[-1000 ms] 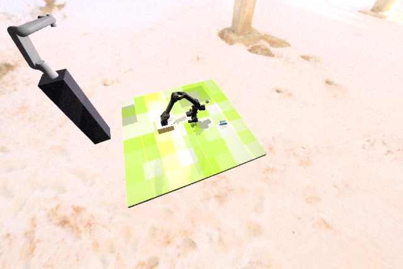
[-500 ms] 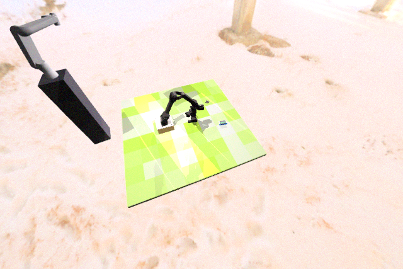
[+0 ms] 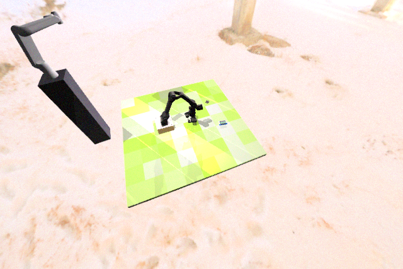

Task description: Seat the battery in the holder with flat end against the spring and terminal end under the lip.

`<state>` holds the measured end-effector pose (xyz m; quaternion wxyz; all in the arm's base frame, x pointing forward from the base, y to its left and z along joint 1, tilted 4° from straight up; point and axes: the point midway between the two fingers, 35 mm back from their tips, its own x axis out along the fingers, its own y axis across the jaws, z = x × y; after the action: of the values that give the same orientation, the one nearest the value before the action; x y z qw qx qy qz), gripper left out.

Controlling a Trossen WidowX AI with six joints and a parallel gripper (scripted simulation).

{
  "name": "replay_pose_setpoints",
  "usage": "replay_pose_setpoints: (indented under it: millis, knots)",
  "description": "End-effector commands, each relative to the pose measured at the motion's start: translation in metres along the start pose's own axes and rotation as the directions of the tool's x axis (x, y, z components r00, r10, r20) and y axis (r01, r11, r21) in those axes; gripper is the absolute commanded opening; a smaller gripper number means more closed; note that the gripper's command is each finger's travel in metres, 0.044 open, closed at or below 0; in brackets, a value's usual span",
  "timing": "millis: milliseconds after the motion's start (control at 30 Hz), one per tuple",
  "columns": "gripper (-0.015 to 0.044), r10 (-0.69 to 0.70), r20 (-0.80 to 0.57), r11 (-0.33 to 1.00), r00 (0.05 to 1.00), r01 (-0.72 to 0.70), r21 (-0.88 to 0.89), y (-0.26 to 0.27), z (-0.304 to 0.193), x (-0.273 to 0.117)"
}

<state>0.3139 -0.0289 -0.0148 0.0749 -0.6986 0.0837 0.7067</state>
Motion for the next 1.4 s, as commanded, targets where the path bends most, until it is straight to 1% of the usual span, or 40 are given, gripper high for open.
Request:
replay_pose_setpoints:
  millis: [0, 667, 1200, 1333, 1367]
  knots:
    - [0.0059, 0.003, -0.014, 1.0, 1.0, -0.003, 0.004, 0.001, -0.001, 0.0]
    - [0.0059, -0.001, -0.025, 1.0, 1.0, 0.001, 0.005, 0.001, 0.013, 0.002]
    - [0.0059, -0.003, -0.029, 1.0, 1.0, 0.003, 0.005, 0.001, 0.014, 0.002]
    - [0.0161, -0.003, -0.029, 1.0, 1.0, 0.003, 0.005, 0.001, 0.014, 0.002]
    - [0.0161, -0.003, -0.029, 1.0, 1.0, 0.003, 0.005, 0.001, 0.014, 0.002]
